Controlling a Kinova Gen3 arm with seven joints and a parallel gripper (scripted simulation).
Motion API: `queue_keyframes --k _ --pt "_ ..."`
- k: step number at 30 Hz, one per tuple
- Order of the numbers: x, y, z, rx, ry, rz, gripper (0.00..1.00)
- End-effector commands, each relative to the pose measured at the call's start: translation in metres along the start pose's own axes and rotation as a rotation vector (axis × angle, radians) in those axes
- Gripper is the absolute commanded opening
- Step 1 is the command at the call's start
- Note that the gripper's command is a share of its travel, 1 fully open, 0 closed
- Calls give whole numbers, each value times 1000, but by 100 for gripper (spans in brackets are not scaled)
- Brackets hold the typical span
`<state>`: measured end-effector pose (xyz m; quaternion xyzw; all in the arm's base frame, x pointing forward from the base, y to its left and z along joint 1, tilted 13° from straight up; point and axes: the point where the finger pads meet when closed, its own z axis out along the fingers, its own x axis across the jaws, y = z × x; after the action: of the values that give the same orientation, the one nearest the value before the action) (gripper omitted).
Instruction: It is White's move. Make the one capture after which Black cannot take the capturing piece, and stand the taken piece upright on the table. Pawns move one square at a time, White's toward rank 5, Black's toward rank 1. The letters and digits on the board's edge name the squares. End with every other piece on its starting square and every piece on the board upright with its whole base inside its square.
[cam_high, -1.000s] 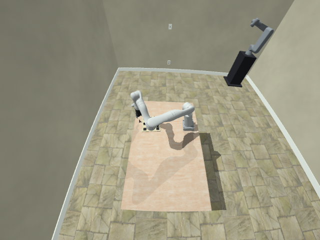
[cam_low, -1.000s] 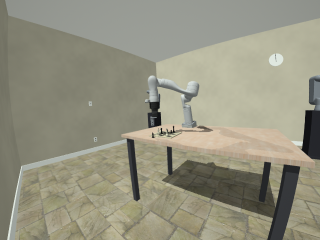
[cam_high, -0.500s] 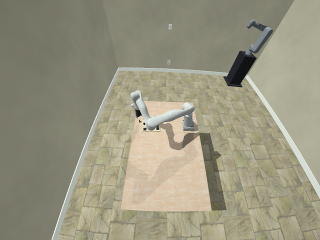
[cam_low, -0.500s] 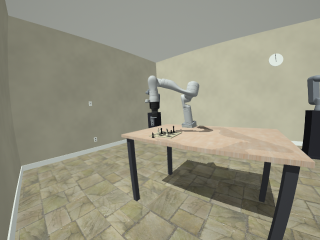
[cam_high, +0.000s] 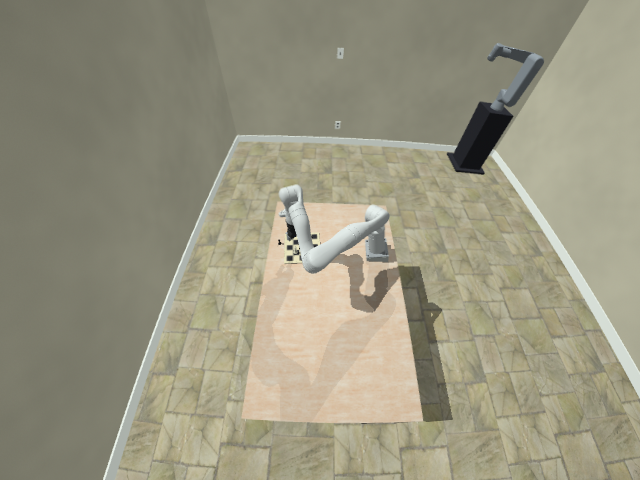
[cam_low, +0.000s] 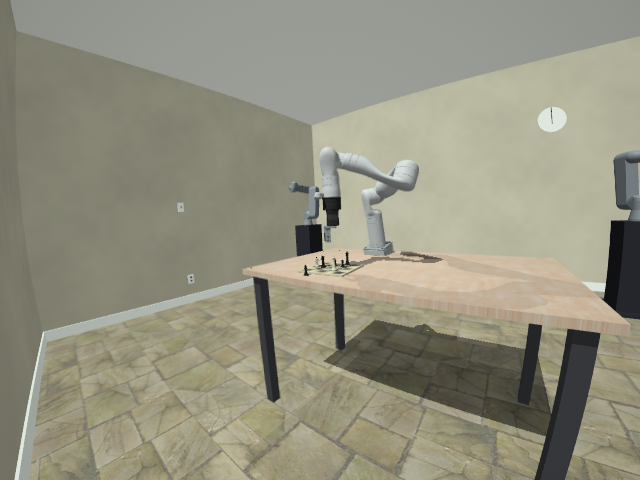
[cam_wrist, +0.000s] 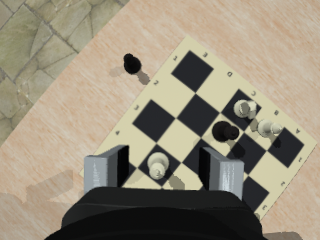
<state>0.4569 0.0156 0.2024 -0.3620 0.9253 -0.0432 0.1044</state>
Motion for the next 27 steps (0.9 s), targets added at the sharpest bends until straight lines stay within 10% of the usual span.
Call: queue_keyframes --k 1,3,4,27 --pt "-6 19 0 -5 -12 -21 100" --pt "-6 21 0 -6 -12 -21 100" --pt "-6 21 0 -6 -12 -21 79" --pt "-6 21 0 -6 -12 -21 79"
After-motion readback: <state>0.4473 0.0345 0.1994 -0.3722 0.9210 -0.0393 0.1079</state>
